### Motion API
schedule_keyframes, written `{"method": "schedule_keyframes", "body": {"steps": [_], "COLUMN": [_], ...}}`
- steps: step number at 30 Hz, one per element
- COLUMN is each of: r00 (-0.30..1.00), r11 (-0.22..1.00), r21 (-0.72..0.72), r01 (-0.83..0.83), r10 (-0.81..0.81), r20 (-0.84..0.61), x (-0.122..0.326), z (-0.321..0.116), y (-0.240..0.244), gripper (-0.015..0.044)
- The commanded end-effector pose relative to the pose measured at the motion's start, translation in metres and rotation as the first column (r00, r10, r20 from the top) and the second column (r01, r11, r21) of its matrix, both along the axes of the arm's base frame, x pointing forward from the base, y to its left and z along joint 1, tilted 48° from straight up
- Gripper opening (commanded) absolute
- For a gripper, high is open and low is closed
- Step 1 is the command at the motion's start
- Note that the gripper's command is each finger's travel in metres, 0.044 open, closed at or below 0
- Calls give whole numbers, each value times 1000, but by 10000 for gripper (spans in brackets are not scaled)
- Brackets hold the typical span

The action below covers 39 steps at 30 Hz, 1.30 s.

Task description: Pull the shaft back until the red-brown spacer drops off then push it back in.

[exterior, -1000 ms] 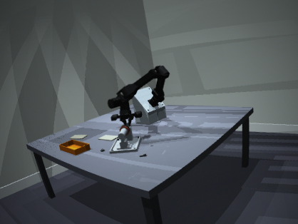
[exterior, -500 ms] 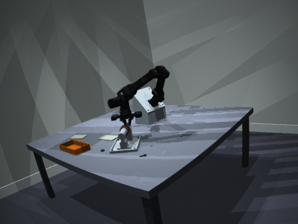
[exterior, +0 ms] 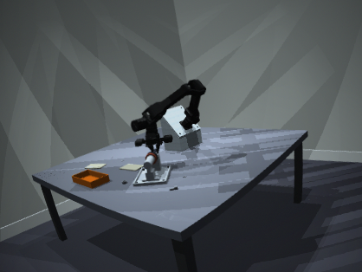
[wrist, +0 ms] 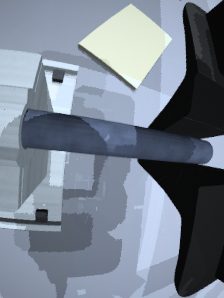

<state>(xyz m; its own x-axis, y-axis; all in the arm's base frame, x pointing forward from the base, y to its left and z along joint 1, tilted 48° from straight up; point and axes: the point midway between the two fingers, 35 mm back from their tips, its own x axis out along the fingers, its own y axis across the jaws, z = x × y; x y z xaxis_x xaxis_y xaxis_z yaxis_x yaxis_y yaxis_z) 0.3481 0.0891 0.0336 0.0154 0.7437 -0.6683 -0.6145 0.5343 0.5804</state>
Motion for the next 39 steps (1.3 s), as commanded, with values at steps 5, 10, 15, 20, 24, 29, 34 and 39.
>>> {"method": "schedule_keyframes", "body": {"steps": [5, 10, 15, 20, 24, 29, 34, 39], "r00": [1000, 1000, 1000, 1000, 1000, 1000, 1000, 1000], "r11": [1000, 1000, 1000, 1000, 1000, 1000, 1000, 1000], "r21": [-3, -3, -3, -3, -3, -3, -3, -3], "r01": [-1, -1, -1, -1, -1, -1, -1, -1], "r10": [1, 1, 1, 1, 1, 1, 1, 1], "r20": [-2, -2, -3, -3, -3, -3, -3, -3], "x": [-2, -3, -3, -4, -4, -5, -6, -6], "z": [-2, -2, -2, -3, -3, -3, -4, -4], "y": [-1, -2, -2, -2, -2, -3, -3, -3], "gripper": [0, 0, 0, 0, 0, 0, 0, 0]}}
